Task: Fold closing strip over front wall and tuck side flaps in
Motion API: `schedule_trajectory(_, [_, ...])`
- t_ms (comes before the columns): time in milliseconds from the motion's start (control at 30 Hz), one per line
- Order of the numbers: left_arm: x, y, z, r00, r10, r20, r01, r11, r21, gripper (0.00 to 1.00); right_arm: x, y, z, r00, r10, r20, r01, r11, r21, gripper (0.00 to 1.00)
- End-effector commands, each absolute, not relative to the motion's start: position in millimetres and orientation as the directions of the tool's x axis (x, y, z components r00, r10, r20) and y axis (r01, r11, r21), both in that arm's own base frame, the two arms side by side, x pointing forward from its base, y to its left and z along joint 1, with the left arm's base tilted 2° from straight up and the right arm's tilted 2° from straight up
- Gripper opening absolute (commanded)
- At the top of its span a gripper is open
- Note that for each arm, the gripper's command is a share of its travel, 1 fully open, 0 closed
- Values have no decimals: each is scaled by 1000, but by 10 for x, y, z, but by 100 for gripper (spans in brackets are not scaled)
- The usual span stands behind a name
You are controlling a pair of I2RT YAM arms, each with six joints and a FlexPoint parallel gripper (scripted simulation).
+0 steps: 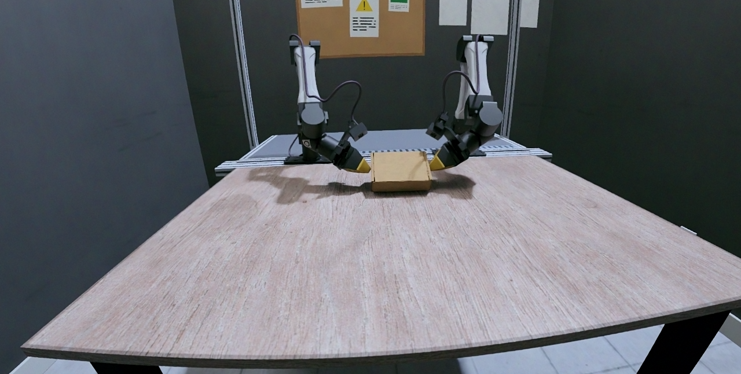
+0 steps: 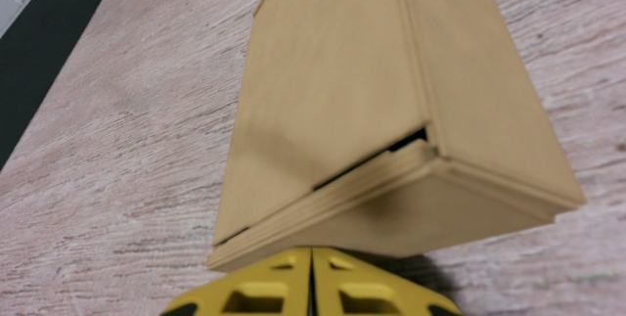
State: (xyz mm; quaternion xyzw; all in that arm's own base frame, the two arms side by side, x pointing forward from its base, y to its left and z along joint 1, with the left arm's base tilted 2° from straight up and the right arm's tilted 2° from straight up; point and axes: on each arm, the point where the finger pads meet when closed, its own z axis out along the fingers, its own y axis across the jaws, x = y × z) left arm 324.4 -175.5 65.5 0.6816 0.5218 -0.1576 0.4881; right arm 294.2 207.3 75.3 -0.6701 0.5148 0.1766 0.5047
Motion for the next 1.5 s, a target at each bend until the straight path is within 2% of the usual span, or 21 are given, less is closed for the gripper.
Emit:
schedule_trajectory(0, [3174, -1875, 698, 446, 519, -729, 855, -8, 518, 0, 2860, 2173, 732, 432, -478, -765, -868, 11, -497, 0])
schedule_trajectory(1400, [3153, -1871, 578, 429, 522, -737, 867, -10, 498, 0, 2850, 2171, 683, 430, -478, -766, -869, 11, -495, 0])
schedule_trajectory(1467, [3176, -1870, 550, 425, 523, -739, 868, -2, 497, 0, 2986, 2205, 761, 470, -468, -748, -844, 9, -536, 0])
